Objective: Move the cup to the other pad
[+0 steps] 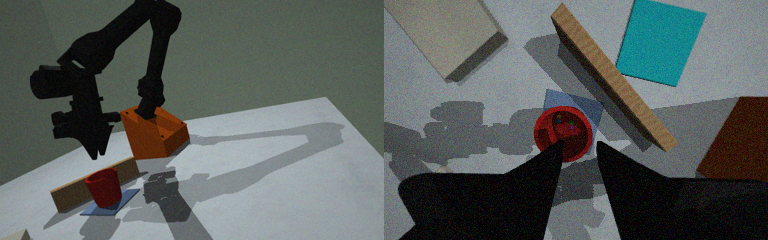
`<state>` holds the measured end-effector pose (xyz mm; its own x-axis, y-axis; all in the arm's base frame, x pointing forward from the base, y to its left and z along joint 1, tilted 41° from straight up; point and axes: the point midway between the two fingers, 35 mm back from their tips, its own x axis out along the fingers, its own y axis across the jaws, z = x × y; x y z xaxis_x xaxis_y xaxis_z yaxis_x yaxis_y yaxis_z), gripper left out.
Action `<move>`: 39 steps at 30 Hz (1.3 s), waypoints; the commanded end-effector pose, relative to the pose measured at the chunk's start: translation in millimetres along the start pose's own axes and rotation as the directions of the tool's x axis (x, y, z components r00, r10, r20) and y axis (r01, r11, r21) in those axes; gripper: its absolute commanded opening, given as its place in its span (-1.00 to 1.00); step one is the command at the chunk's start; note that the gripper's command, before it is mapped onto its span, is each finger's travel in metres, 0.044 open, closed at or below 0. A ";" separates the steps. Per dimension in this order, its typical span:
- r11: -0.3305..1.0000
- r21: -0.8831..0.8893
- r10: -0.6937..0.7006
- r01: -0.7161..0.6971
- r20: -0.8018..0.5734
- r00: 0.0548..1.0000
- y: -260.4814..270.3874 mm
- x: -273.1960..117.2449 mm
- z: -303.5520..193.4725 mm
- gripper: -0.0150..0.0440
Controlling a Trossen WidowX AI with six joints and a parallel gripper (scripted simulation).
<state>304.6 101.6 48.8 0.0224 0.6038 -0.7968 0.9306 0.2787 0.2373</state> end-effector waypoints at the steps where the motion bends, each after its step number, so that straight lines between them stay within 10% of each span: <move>1: 0.977 0.191 -0.076 0.093 -0.095 0.993 -8.8 10.4 -6.5 0.01; 39: 0.977 0.191 -0.076 0.093 -0.095 0.993 -10.7 59.1 -12.8 0.01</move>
<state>292.1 141.1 9.4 -0.0838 0.6461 -0.7586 0.9802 0.1904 0.0539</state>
